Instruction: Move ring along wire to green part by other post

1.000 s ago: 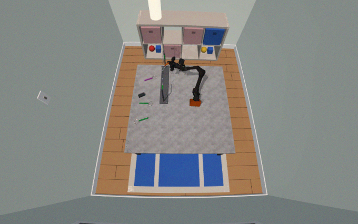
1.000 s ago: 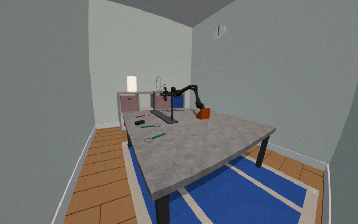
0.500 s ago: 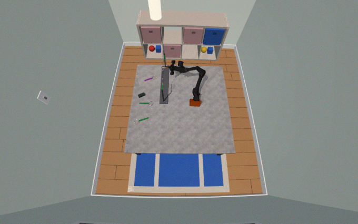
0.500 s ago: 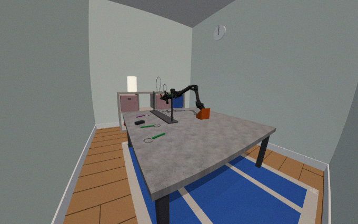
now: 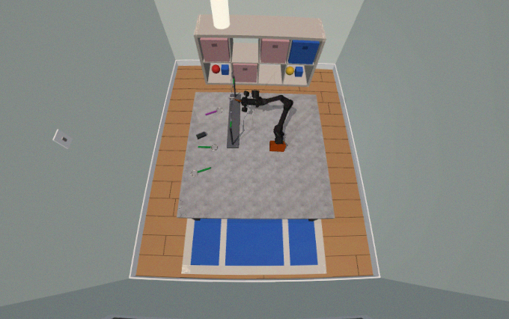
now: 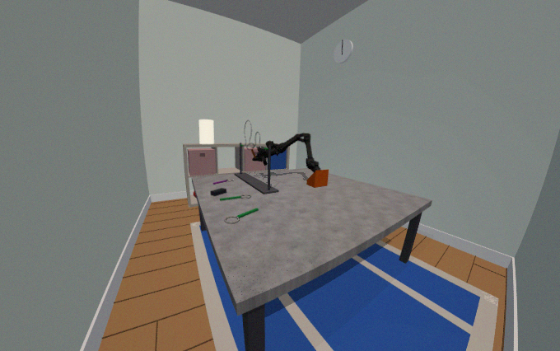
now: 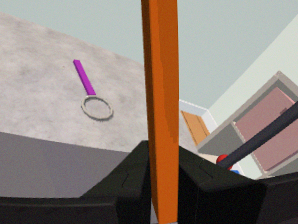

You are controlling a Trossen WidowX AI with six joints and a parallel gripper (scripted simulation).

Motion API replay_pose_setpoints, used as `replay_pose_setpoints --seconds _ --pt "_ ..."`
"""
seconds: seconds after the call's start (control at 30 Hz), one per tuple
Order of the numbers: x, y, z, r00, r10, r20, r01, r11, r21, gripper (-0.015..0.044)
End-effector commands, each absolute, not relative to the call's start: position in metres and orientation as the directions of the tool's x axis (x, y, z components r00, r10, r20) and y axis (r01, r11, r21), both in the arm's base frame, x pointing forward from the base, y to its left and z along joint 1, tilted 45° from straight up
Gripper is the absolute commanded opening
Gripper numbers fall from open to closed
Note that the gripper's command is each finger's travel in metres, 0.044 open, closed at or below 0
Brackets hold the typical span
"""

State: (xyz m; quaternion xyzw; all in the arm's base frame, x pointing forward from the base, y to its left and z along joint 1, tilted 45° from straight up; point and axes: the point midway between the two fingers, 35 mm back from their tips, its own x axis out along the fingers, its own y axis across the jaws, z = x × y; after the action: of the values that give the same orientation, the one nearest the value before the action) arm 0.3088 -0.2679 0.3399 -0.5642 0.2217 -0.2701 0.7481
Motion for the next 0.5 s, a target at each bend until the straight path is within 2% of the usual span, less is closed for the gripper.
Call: replay_pose_setpoints --seconds 0.0,0.47 --pt "0.31 -0.261 0.326 0.757 -0.649 -0.077 0.174 0.314 -0.933 -0.015" --pt "0.314 -0.239 0.289 0.764 -0.613 -0.2 0.213 0.533 -0.819 -0.015"
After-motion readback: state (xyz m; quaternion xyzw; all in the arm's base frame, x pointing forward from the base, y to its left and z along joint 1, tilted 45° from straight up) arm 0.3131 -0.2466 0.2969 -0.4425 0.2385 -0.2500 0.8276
